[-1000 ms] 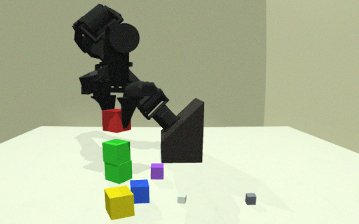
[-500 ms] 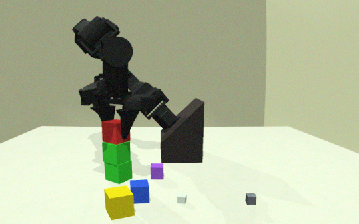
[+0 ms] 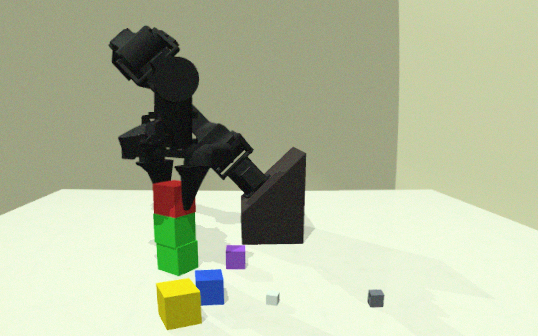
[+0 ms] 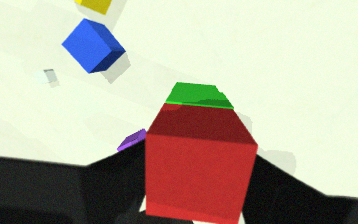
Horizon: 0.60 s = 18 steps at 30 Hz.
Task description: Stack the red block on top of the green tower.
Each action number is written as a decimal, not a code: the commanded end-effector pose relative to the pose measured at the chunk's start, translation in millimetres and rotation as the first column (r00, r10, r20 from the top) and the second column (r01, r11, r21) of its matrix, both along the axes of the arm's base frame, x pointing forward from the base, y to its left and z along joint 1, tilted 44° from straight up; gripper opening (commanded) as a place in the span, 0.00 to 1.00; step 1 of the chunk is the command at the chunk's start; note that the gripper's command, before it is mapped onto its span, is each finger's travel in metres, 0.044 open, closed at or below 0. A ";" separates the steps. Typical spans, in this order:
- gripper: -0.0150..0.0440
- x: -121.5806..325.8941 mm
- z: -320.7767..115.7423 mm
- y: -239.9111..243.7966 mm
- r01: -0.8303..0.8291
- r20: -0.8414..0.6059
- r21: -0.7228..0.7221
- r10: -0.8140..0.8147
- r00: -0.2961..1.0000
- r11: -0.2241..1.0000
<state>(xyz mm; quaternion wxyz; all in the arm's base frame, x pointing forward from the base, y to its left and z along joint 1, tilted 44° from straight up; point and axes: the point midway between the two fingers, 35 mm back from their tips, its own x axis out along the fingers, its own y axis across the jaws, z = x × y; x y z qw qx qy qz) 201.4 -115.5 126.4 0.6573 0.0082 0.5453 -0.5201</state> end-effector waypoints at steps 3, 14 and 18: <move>0.25 0.2 0.3 -0.9 -0.004 -0.001 -0.006 0.004 1.000 1.000; 0.52 0.0 -0.1 0.0 0.000 0.000 0.000 0.000 1.000 1.000; 0.70 0.0 -0.1 0.0 0.000 0.000 0.000 0.000 1.000 1.000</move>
